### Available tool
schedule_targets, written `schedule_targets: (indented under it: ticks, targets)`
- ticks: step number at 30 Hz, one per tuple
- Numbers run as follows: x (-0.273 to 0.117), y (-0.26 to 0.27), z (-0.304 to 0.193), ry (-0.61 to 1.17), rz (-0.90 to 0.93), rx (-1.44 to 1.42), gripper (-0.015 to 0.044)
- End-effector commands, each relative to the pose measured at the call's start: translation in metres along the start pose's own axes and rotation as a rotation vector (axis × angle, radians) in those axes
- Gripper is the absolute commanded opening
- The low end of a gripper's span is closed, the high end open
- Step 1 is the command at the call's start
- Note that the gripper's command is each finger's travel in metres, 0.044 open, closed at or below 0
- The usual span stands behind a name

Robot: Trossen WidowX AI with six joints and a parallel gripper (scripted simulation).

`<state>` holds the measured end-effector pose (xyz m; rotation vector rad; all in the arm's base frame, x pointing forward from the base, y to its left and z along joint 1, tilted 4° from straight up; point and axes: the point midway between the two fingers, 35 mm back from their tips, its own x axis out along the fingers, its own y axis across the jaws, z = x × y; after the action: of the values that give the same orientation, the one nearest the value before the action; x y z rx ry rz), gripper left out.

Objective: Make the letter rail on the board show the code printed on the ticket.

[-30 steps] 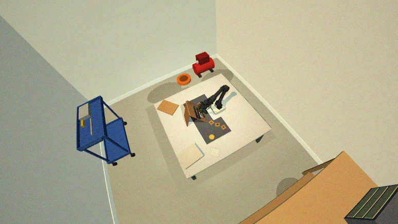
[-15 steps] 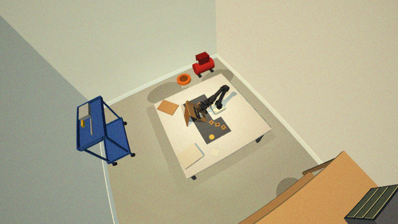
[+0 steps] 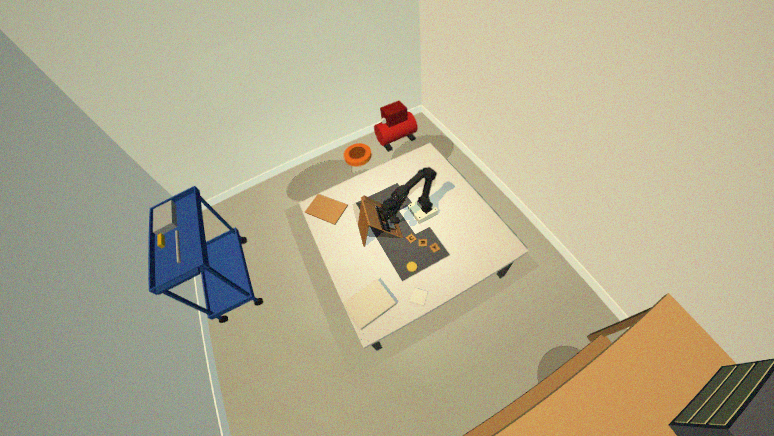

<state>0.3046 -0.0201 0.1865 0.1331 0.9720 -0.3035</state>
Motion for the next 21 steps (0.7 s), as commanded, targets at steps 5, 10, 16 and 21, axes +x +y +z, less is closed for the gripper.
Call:
schedule_targets:
  ticks: [5,10,16,21]
  targets:
    - [0.0036,0.0112,0.0083,0.258,-0.007,0.028,0.0000]
    - [0.0038,0.0110,0.0081,0.258,-0.007,0.028,0.0000]
    - [0.0065,0.0105,0.0087,0.258,-0.007,0.028,0.0000]
    - [0.0089,0.0106,0.0098,0.258,-0.007,0.028,0.0000]
